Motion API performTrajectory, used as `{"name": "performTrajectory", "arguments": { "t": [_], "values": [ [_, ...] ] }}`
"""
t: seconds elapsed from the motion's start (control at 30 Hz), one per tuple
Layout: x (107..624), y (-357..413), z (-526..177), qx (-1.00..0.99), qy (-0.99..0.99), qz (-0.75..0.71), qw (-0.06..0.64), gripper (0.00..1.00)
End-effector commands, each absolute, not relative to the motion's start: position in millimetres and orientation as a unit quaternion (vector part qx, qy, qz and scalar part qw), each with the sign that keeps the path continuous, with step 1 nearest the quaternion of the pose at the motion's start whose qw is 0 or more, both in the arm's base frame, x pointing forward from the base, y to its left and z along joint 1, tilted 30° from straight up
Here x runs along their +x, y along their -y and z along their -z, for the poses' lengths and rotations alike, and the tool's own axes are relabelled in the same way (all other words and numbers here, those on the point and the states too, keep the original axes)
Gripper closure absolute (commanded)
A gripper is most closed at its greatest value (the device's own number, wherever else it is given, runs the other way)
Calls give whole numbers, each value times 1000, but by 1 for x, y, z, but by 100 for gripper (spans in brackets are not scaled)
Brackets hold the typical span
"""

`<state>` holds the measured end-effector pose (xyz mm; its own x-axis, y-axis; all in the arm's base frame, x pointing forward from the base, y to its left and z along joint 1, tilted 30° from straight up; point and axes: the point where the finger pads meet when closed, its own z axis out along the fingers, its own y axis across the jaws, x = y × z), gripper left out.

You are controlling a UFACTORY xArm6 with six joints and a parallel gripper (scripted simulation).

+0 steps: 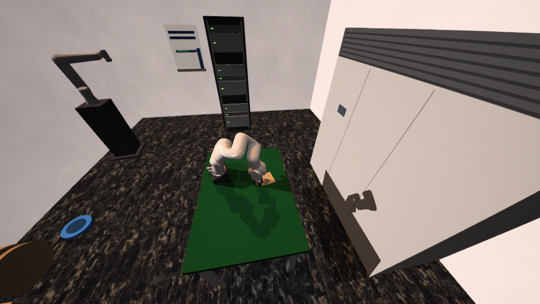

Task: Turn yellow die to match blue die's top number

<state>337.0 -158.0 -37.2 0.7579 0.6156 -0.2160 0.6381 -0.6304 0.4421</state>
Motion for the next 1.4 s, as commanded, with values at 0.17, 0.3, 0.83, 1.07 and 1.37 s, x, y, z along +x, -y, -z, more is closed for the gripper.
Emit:
{"name": "performTrajectory", "arguments": {
  "t": [0.17,0.3,0.83,1.07,1.37],
  "values": [
    [338,158,37,902,-347,21,254,58],
    [338,158,37,902,-347,21,254,58],
    [338,158,37,902,-347,21,254,79],
    [338,158,37,902,-347,21,254,79],
    [338,158,37,902,-347,21,254,79]
  ]
}}
